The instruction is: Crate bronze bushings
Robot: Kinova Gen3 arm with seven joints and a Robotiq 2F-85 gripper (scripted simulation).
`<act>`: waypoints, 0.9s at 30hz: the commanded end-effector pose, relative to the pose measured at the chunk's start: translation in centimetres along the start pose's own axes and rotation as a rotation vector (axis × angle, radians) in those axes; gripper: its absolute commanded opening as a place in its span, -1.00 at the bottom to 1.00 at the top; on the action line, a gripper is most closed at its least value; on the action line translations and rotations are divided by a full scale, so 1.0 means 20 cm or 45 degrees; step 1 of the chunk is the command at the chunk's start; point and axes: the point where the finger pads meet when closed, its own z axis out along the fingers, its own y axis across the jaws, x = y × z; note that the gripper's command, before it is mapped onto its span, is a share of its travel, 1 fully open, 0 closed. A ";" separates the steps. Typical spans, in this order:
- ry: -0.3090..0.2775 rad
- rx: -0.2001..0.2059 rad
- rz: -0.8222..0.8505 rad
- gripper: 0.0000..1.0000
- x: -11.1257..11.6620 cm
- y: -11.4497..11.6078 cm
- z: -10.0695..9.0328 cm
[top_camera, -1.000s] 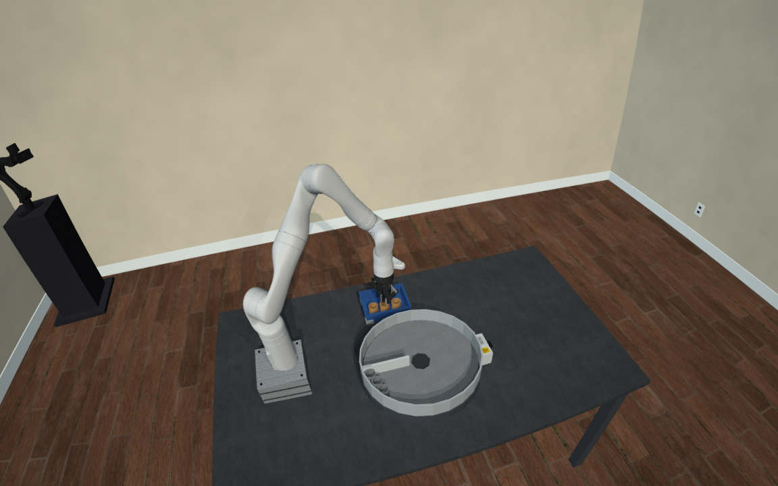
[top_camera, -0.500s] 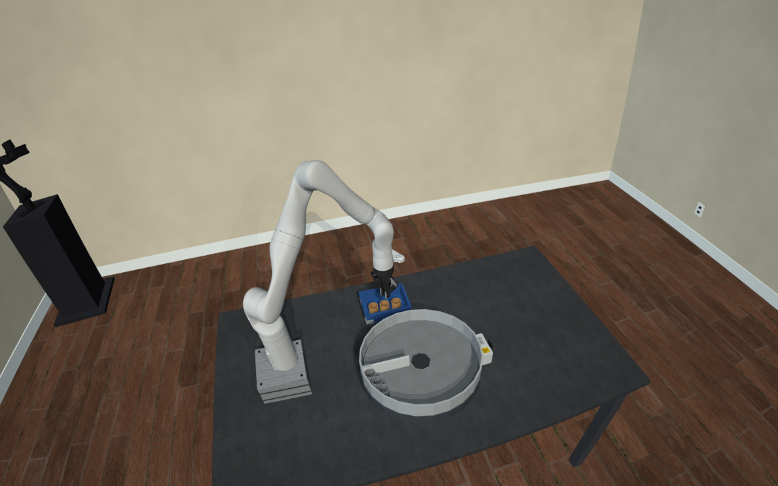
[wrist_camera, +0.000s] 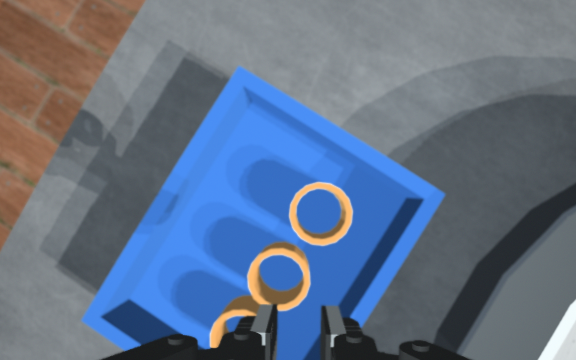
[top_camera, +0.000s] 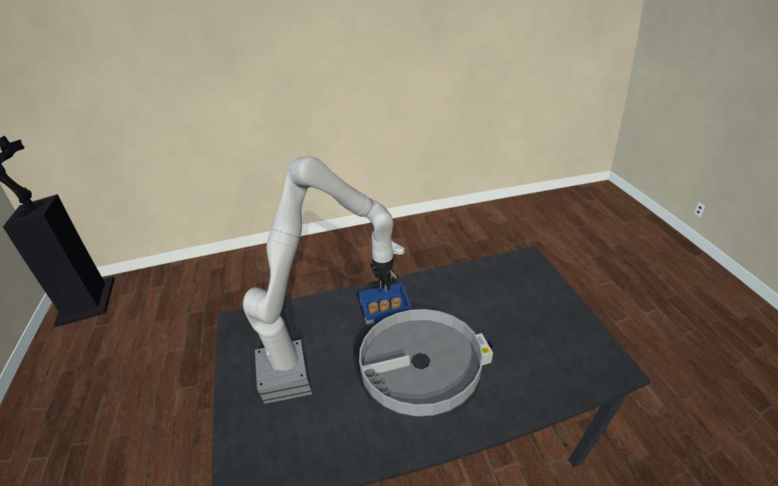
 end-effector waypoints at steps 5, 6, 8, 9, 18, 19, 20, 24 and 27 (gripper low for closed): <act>0.003 0.000 0.000 -0.61 0.00 0.00 -0.21; 0.003 0.000 0.000 -0.61 0.00 0.00 -0.21; 0.003 0.000 0.000 -0.61 0.00 0.00 -0.21; 0.003 0.000 0.000 -0.61 0.00 0.00 -0.21; 0.002 0.000 0.000 -0.61 0.00 0.00 -0.20; 0.002 0.000 0.000 -0.61 0.00 0.00 -0.20; 0.002 0.000 0.000 -0.61 0.00 0.00 -0.20; 0.002 0.000 0.000 -0.61 0.00 0.00 -0.20; 0.002 0.000 0.000 -0.61 0.00 0.00 -0.20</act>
